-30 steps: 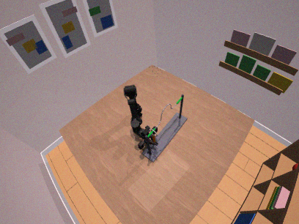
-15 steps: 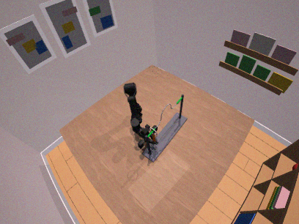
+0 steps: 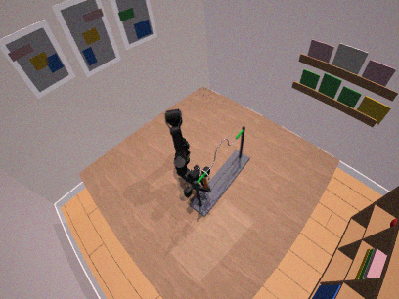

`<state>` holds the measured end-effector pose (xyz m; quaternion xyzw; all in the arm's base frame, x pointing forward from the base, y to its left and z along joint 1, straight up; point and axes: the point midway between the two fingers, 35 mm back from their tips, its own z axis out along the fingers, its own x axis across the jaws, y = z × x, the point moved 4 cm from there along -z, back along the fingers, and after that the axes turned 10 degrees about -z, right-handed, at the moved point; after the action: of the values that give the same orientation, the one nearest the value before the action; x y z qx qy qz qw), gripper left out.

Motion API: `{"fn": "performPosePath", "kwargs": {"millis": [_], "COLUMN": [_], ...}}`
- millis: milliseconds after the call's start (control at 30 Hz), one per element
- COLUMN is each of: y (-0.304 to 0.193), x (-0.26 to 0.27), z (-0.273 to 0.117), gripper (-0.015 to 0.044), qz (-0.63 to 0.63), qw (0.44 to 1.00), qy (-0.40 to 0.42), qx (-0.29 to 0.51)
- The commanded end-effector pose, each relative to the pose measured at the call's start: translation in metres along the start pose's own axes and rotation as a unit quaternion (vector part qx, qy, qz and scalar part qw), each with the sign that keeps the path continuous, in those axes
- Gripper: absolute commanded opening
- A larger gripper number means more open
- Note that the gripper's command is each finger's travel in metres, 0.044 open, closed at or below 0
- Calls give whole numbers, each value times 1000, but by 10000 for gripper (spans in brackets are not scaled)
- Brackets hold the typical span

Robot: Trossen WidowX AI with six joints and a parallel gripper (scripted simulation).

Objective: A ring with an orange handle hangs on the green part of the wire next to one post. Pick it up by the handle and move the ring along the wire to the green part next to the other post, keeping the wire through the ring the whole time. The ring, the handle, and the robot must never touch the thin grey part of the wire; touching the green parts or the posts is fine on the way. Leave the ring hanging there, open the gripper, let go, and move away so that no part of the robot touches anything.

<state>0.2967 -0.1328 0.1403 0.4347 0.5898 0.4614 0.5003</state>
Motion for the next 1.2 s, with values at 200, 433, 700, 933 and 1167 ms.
{"fn": "performPosePath", "kwargs": {"millis": [200,433,700,933,1167], "y": [0,1,3,4,6], "x": [0,6,14,21,30], "z": [0,0,0,1,1], "gripper": [-150,-150,-150,-150,-150], "qz": [1,1,2,4,11], "qw": [1000,1000,1000,1000,1000], "qy": [-1,-1,0,0,1], "qx": [0,0,0,-1,-1]}}
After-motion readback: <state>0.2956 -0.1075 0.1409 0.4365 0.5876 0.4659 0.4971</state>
